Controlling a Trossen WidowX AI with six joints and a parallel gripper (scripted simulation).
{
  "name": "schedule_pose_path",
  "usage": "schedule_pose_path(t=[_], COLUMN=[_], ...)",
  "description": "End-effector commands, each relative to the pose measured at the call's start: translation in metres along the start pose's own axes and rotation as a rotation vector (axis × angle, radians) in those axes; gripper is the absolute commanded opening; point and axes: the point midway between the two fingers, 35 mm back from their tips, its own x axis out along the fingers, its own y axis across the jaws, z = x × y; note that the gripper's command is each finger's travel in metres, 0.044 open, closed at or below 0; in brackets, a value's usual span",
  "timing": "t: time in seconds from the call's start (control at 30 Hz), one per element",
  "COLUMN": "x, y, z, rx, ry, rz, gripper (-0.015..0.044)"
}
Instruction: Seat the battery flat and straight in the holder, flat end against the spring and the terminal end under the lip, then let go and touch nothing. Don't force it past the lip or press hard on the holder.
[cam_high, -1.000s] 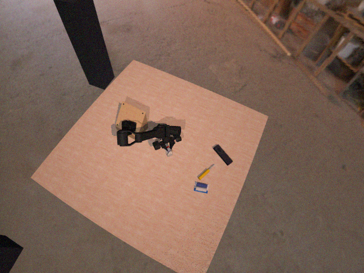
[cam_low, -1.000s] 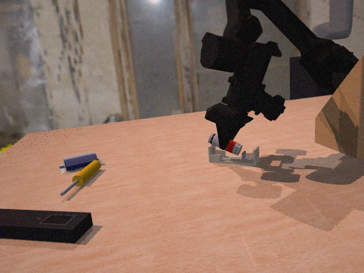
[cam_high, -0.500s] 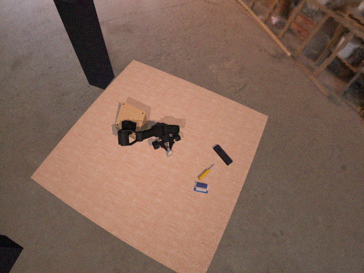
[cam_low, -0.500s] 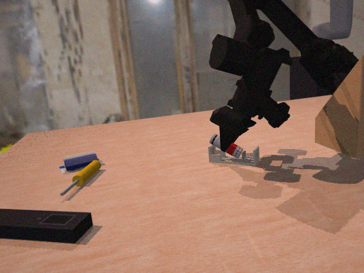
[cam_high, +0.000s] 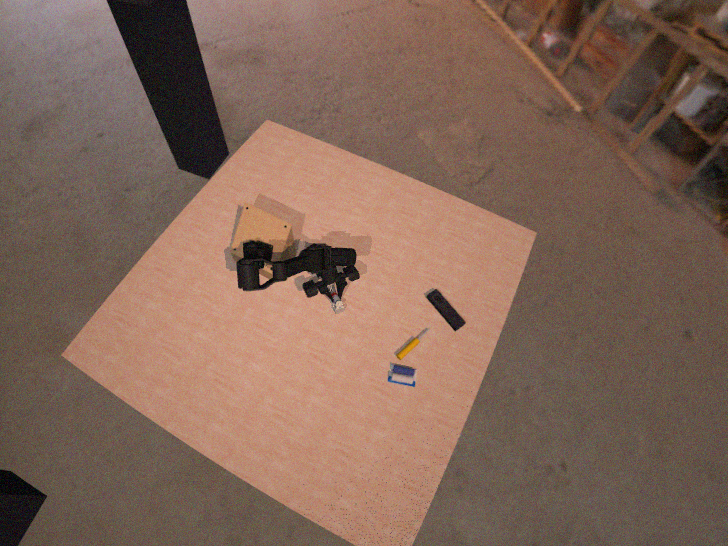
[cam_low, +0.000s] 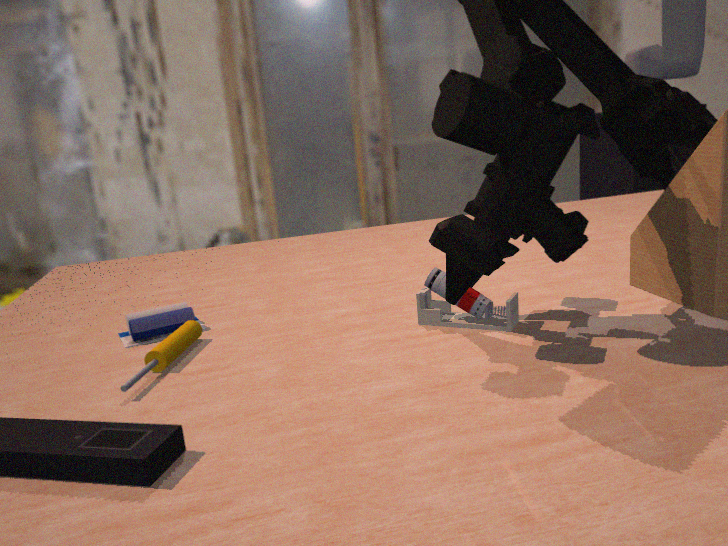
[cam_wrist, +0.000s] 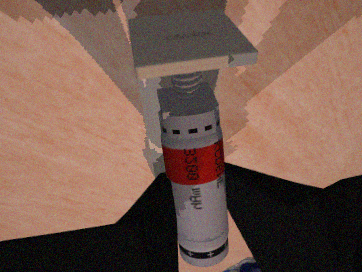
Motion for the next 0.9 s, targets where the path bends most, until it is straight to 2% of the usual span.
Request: schedule_pose_path(t=[0.0,0.57,0.87], x=[-0.002,-0.009,-0.004], y=[0.000,0.000,-0.003], z=[0.006,0.019,0.017], rx=[-0.003,-0.003,0.006], ry=[0.005,0.006,-0.070], rz=[-0.002,-0.008,-0.011], gripper=[0.0080,0.0080,0.0080])
